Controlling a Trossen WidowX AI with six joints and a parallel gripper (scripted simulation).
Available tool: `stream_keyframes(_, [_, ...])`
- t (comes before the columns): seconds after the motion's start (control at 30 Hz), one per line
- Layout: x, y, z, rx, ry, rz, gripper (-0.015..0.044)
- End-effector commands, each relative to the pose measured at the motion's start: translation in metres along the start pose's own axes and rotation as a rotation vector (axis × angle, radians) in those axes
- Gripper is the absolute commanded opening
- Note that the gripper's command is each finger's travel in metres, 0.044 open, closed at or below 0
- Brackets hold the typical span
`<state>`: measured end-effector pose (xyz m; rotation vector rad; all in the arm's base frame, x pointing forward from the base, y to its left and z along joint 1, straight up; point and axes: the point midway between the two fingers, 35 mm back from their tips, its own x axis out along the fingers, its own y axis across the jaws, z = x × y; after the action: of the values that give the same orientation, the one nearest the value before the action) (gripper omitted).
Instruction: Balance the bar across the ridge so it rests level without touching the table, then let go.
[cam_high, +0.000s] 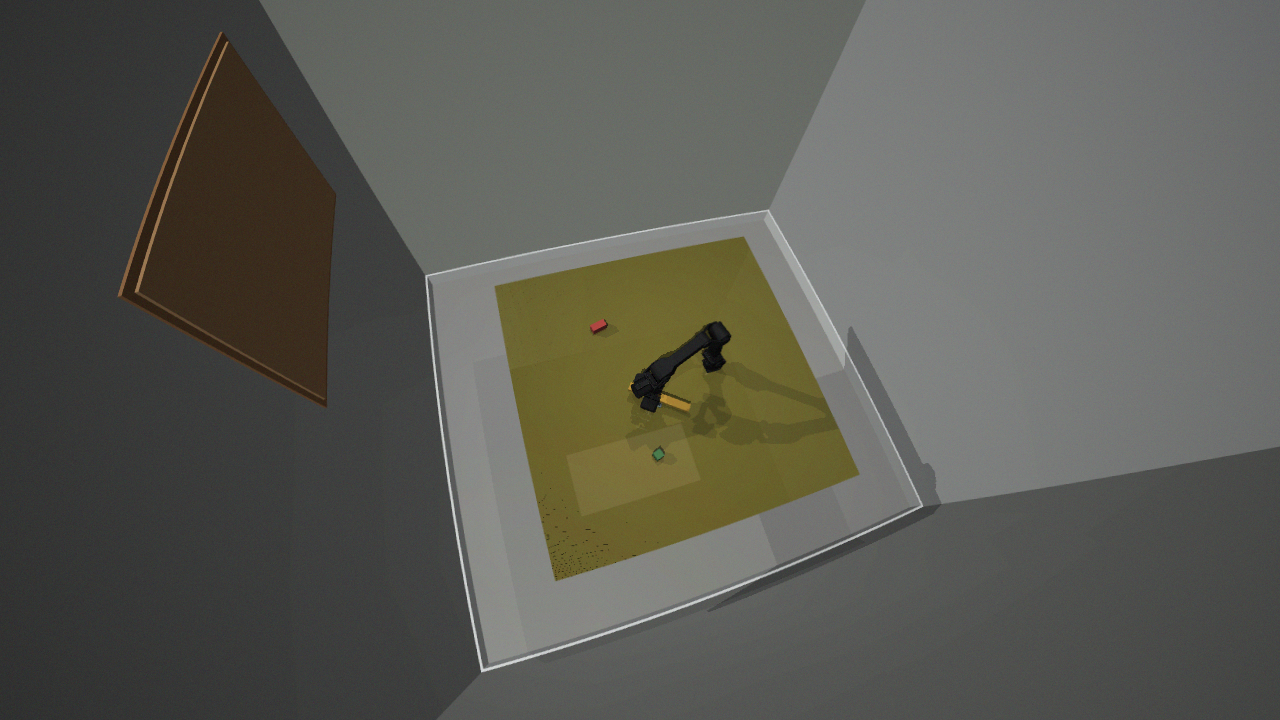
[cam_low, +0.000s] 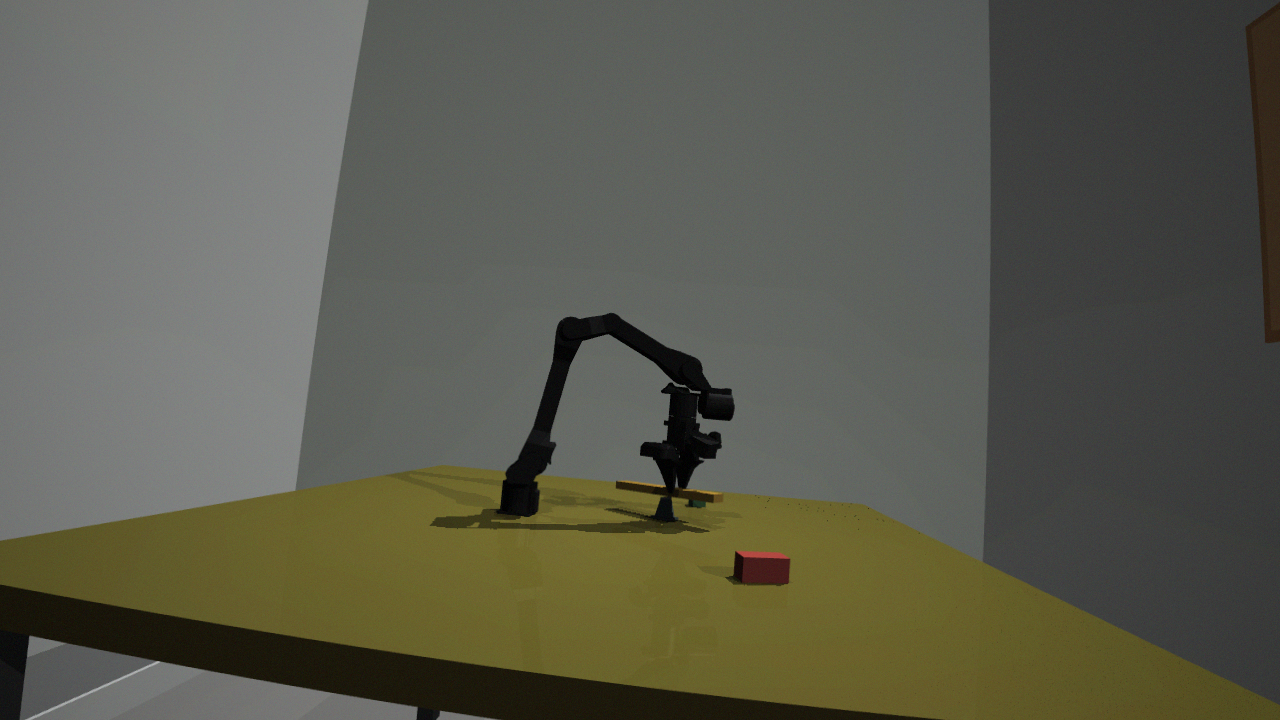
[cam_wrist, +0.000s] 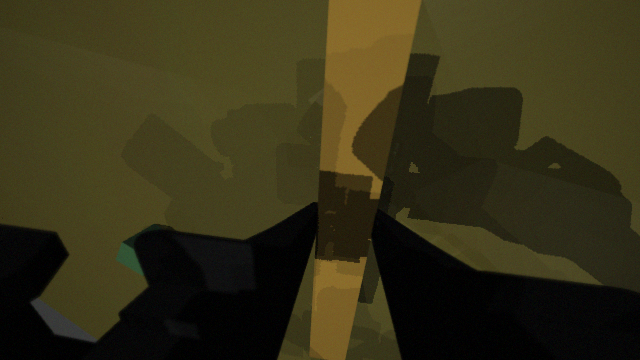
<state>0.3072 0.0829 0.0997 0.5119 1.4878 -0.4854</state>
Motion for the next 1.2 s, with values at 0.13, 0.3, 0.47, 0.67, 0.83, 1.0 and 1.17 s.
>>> stream_keyframes(0.13, [0.0007, 0.0004, 0.0003, 0.002, -0.002, 0.001, 0.0000])
stream_keyframes(0.3, [0.0011, 0.0003, 0.0002, 0.002, -0.002, 0.001, 0.0000])
stream_keyframes(0.47, [0.0016, 0.0003, 0.0002, 0.002, -0.002, 0.001, 0.0000])
stream_keyframes(0.67, [0.0021, 0.0003, 0.0002, 0.002, -0.002, 0.001, 0.0000])
stream_keyframes(0.83, [0.0025, 0.0004, 0.0002, 0.002, -0.002, 0.001, 0.0000])
stream_keyframes(1.0, [0.0030, 0.0004, 0.0002, 0.002, -0.002, 0.001, 0.0000])
stream_keyframes(1.17, [0.0033, 0.0004, 0.0002, 0.002, -0.002, 0.001, 0.0000])
